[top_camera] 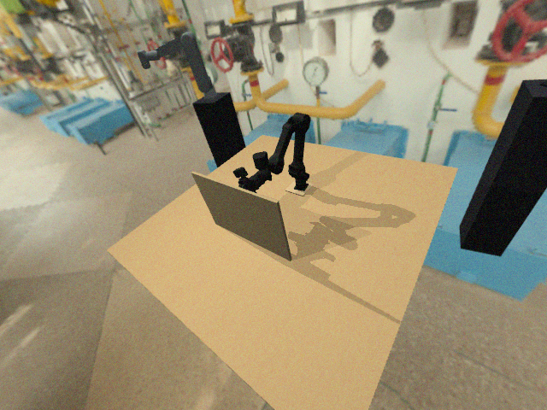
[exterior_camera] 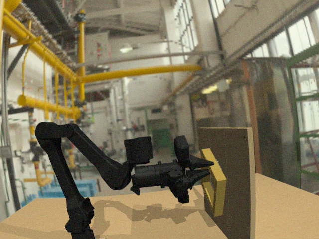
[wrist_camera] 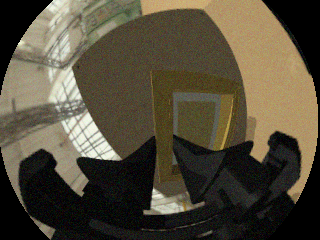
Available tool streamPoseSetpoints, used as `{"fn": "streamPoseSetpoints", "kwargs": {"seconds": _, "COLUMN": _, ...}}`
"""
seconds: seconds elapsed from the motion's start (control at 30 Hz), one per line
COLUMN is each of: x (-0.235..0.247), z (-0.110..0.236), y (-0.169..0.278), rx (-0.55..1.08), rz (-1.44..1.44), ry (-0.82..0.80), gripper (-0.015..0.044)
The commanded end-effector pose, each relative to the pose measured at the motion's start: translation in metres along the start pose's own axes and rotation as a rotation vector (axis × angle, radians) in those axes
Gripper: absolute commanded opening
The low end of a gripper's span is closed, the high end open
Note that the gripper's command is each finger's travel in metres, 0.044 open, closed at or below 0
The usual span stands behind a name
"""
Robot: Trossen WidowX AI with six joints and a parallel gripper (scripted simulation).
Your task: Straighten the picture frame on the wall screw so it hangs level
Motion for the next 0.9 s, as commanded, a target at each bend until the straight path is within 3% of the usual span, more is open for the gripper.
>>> {"fn": "streamPoseSetpoints", "kwargs": {"seconds": 0.0, "x": 0.0037, "z": -0.0002, "y": -0.0007, "rx": -0.002, "rz": -0.001, "ry": -0.007, "gripper": 0.0}}
{"fn": "streamPoseSetpoints", "kwargs": {"seconds": 0.87, "x": 0.0111, "z": -0.0002, "y": -0.0027, "rx": -0.002, "rz": -0.001, "ry": -0.007, "gripper": 0.0}}
Point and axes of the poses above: the point midway between the two fingers, 35 mm back from their tips, its own z axis back along the fingers, its own x axis across the jaws, y = z × x, the point moved 1 cm from there along z, back along the fingers, and after that the axes turned 15 degrees about z, right-handed, at the moved point
